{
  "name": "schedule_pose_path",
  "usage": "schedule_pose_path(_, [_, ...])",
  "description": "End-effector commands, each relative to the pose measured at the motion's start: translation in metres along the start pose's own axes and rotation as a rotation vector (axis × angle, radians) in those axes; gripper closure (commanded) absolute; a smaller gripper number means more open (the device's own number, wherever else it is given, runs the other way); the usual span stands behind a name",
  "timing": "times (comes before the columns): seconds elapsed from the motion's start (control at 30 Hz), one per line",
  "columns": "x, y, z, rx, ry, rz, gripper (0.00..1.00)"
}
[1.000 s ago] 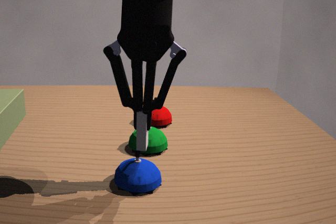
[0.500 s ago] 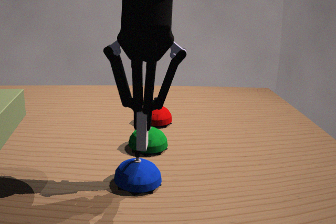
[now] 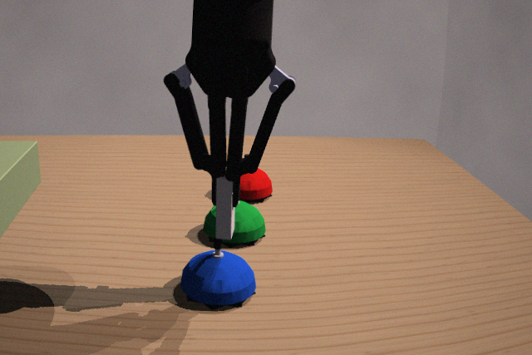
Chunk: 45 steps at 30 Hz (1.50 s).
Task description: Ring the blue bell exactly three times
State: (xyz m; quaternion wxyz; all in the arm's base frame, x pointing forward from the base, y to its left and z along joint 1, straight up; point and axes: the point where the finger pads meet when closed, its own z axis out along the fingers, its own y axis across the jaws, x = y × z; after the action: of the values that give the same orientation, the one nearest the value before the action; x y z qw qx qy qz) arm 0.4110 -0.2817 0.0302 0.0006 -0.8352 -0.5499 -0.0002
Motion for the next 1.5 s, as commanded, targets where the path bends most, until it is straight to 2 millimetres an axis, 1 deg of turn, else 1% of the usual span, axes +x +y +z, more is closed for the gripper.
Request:
schedule_pose_path(0.0, [0.0000, 0.0002, -0.0002, 0.000, 0.000, 0.000, 1.00])
schedule_pose_path(0.3, [0.0000, 0.0002, 0.0004, 0.000, 0.000, 0.000, 1.00])
schedule_pose_path(0.63, [0.0000, 0.0002, 0.0096, 0.000, 0.000, 0.000, 1.00])
schedule_pose_path(1.47, [0.0000, 0.0002, 0.0098, 0.000, 0.000, 0.000, 1.00])
